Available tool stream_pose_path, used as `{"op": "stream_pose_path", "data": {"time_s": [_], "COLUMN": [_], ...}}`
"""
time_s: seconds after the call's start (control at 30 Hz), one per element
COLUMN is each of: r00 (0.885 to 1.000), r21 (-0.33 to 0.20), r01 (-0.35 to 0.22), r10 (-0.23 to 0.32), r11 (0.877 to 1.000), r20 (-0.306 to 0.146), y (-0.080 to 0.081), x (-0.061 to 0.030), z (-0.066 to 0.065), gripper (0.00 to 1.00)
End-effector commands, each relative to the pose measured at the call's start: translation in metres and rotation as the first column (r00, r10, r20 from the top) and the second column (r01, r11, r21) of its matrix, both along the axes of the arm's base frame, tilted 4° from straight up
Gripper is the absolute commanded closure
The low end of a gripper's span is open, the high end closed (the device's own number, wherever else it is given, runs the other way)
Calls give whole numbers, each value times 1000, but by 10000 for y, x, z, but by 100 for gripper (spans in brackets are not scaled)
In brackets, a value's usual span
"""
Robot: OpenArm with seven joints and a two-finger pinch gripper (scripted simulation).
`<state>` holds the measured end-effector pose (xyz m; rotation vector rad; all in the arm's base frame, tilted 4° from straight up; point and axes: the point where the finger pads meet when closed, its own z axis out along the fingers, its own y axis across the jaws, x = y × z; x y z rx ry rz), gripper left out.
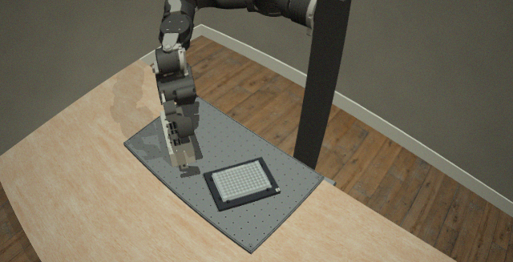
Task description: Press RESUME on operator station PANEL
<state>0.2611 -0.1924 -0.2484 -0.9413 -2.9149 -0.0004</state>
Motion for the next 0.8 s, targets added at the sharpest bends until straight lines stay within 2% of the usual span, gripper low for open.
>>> {"op": "stream_pose_path", "data": {"time_s": [0.0, 0.07, 0.47, 0.63, 0.77], "r00": [1000, 1000, 1000, 1000, 1000], "r21": [-4, -3, -3, -3, -3], "r01": [13, 14, 14, 14, 14], "r10": [-13, -14, -14, -14, -14], "r11": [1000, 1000, 1000, 1000, 1000], "r20": [9, 12, 12, 12, 12], "y": [-61, -114, -114, -251, -251], "x": [-69, -199, -199, -533, -533], "z": [-100, -213, -213, -499, -499], "gripper": [0, 0, 0, 0, 0]}}
